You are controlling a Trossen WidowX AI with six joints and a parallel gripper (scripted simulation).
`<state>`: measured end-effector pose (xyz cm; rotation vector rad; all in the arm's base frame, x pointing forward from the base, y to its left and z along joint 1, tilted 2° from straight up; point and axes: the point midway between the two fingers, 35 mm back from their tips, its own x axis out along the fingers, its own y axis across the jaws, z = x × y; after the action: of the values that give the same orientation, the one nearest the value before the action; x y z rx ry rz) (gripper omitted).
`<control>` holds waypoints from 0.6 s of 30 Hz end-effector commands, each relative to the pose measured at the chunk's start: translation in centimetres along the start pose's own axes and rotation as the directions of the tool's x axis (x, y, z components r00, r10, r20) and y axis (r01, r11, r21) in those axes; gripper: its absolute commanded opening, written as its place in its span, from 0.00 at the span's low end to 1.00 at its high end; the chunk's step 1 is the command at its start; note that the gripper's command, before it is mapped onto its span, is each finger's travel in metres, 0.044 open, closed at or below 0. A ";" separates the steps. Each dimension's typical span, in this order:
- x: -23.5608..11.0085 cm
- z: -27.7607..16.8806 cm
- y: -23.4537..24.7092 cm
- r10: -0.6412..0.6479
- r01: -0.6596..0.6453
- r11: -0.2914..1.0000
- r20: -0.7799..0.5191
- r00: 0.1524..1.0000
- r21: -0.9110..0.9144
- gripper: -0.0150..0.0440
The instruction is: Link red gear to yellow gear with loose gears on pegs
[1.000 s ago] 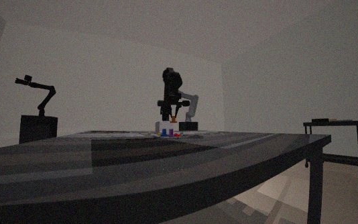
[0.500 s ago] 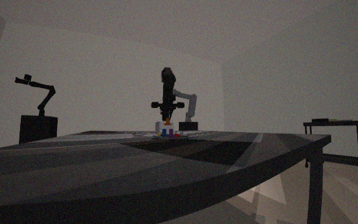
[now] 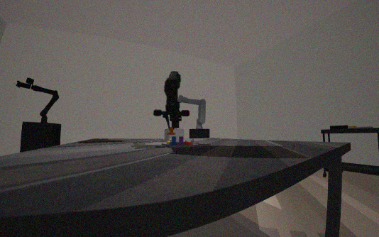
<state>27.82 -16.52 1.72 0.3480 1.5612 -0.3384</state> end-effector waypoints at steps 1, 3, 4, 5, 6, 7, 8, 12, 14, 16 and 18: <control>-0.1 0.4 -0.3 -0.005 0.005 1.000 0.009 1.000 -0.007 0.25; -0.1 0.4 -0.3 -0.005 0.005 1.000 0.009 1.000 -0.011 0.25; -0.1 0.4 -0.2 -0.005 0.005 1.000 0.009 1.000 -0.021 0.25; -0.1 0.4 -0.2 -0.005 0.005 0.999 0.009 1.000 -0.032 0.25; -0.1 0.4 -0.2 -0.005 0.005 0.999 0.009 1.000 -0.048 0.25; -0.1 0.4 -0.2 -0.005 0.006 0.998 0.009 1.000 -0.068 0.25; -0.1 0.4 -0.2 -0.005 0.006 0.996 0.009 1.000 -0.091 0.25; -0.1 0.4 -0.2 -0.005 0.007 0.980 0.009 1.000 -0.200 0.25; -0.1 0.4 -0.2 -0.005 0.007 0.968 0.009 1.000 -0.252 0.25; -0.1 0.4 -0.2 -0.005 0.007 0.953 0.009 1.000 -0.304 0.25; -0.1 0.4 -0.2 -0.005 0.008 0.936 0.009 1.000 -0.353 0.25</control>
<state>28.00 -16.76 1.73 0.1229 1.5806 -0.1124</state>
